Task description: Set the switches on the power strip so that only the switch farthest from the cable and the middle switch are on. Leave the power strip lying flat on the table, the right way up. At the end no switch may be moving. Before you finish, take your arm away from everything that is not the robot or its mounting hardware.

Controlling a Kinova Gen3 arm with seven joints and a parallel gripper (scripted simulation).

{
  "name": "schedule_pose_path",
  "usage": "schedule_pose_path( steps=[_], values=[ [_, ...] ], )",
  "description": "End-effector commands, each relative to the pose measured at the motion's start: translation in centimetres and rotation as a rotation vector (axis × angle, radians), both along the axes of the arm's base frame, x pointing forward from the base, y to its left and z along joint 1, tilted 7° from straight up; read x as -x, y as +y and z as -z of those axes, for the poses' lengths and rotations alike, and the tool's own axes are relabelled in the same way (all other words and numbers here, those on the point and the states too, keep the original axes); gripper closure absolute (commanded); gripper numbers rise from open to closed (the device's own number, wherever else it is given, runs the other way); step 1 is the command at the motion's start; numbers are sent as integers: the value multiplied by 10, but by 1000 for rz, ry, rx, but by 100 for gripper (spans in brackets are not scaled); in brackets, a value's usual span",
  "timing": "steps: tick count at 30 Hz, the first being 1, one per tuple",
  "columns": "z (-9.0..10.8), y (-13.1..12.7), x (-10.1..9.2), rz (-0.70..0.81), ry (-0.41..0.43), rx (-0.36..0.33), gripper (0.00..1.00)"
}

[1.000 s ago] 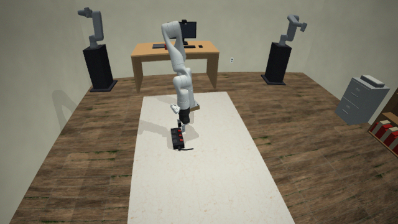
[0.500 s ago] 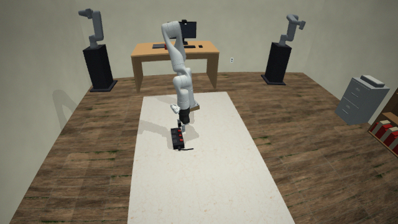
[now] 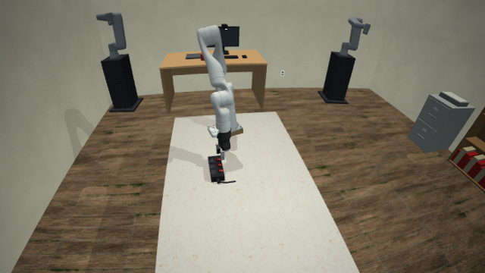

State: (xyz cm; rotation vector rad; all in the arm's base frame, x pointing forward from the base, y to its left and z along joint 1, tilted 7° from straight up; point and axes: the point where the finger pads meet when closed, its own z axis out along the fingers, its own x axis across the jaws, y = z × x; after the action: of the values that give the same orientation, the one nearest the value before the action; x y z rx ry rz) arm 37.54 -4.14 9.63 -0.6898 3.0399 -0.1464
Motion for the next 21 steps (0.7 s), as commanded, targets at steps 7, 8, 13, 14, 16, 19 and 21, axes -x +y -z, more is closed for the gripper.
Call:
schedule_pose_path(
  steps=[7,8,13,14,16,19,21],
  values=[
    [-64,8,-20,283,-45,8,0],
    [-68,8,-20,300,-46,7,0],
    [-71,9,-20,316,-48,7,0],
    [-71,9,-20,316,-48,7,0],
    [-71,9,-20,316,-48,7,0],
    [-71,9,-20,316,-48,7,0],
    [-71,9,-20,316,-48,7,0]
  ],
)
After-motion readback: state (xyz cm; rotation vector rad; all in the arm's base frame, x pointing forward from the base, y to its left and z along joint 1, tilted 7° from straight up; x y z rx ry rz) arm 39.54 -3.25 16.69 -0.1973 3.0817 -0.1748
